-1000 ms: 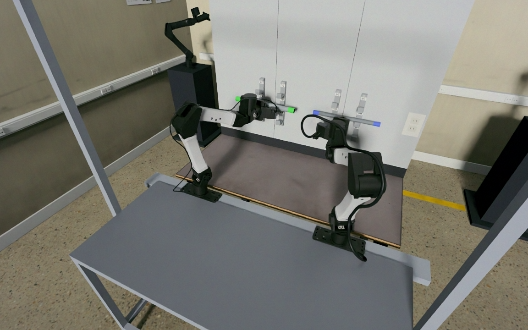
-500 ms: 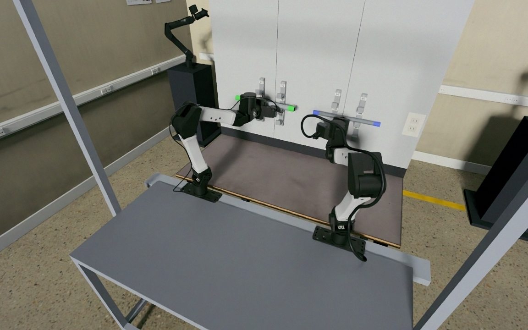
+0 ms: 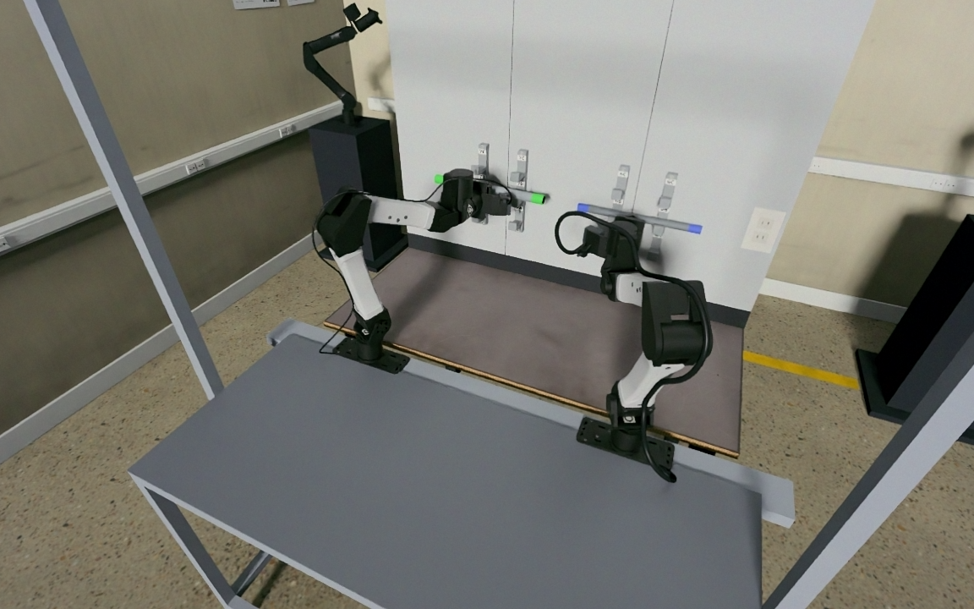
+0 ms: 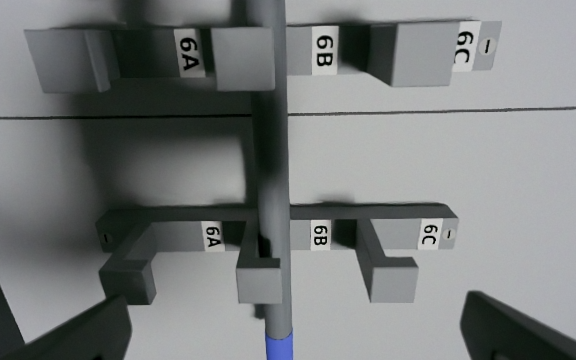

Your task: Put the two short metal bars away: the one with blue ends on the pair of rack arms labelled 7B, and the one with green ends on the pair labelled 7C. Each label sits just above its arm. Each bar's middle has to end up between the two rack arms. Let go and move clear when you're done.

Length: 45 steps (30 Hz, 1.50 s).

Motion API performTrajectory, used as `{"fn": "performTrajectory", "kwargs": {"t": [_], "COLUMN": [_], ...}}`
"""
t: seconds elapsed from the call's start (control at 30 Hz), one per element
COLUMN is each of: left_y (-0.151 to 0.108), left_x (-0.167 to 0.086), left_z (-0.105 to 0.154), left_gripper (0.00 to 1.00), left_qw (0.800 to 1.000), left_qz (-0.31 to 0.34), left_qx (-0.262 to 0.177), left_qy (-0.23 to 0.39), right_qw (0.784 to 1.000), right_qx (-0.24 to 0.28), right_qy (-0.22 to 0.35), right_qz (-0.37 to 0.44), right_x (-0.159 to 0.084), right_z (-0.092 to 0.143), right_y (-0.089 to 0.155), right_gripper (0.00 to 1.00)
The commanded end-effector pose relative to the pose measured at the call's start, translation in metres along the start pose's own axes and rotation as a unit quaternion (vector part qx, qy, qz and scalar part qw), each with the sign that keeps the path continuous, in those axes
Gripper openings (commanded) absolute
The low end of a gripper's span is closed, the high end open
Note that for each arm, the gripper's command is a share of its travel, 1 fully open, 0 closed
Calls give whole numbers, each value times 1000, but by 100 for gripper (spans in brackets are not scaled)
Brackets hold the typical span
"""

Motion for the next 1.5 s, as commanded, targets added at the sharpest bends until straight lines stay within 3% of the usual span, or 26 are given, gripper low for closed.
{"fn": "performTrajectory", "kwargs": {"t": [0.0,1.47], "left_y": [24,26], "left_x": [4,5], "left_z": [6,4], "left_gripper": [0,0], "left_qw": [1000,1000], "left_qz": [10,10], "left_qx": [27,27], "left_qy": [-4,-4], "right_qw": [1000,1000], "right_qx": [-4,-4], "right_qy": [4,4], "right_qz": [2,2], "right_x": [2,2], "right_z": [0,0], "right_y": [3,3], "right_gripper": [100,100]}}
Point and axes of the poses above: on each arm, the point where the finger pads meet when closed, its own z axis back along the fingers, its own y axis across the jaws, x = y × z, the point moved 7 cm from there along z, back along the fingers, and after that the axes turned 14 degrees about z, right-handed, at the moved point
